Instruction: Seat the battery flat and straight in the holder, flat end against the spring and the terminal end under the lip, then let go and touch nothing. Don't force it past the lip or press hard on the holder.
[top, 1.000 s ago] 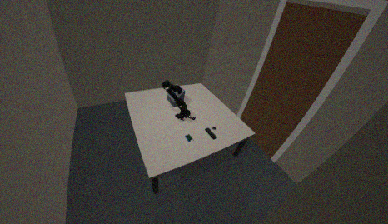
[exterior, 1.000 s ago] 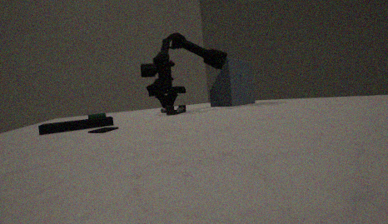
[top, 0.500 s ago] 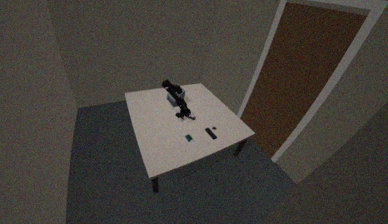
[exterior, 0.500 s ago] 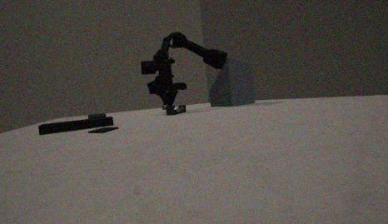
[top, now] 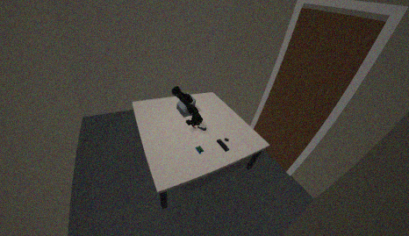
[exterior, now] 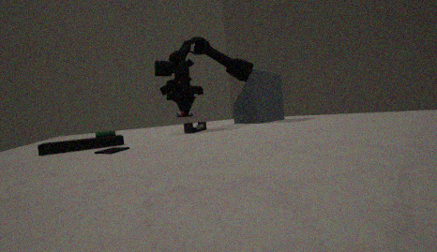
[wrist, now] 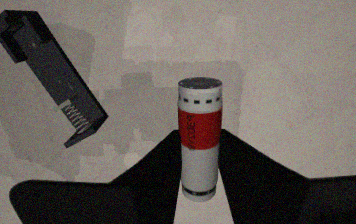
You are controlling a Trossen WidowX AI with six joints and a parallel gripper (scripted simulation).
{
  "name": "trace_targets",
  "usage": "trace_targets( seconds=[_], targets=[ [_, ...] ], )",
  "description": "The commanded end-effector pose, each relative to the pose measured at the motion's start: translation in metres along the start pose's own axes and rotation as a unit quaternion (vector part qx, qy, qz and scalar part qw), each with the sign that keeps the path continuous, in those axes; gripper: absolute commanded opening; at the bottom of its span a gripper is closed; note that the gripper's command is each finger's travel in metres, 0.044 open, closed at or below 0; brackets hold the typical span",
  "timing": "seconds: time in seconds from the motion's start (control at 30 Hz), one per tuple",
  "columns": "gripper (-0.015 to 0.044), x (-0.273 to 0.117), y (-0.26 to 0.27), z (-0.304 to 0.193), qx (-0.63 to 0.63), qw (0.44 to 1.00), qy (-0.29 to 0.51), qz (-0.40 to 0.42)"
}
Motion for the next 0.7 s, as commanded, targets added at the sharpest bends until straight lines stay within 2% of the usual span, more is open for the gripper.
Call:
trace_targets(
  seconds=[0.0, 0.33, 0.67],
  targets=[
    [0.0063, -0.002, 0.006, 0.005, 0.082, 0.997, 0.001, 0.0],
    [0.0063, -0.006, 0.021, 0.015, 0.293, 0.956, 0.0, 0.002],
    [0.0063, -0.01, 0.036, 0.025, 0.49, 0.872, 0.001, 0.002]
  ],
)
Point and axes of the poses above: the point midway between the two fingers, 35 mm back from their tips, its own x axis out along the fingers, its own y axis across the jaws, z = x × y, the point moved 1 cm from there along -x, back along the fingers, and after that the axes turned 14 degrees about -x, right-handed, at the moved point
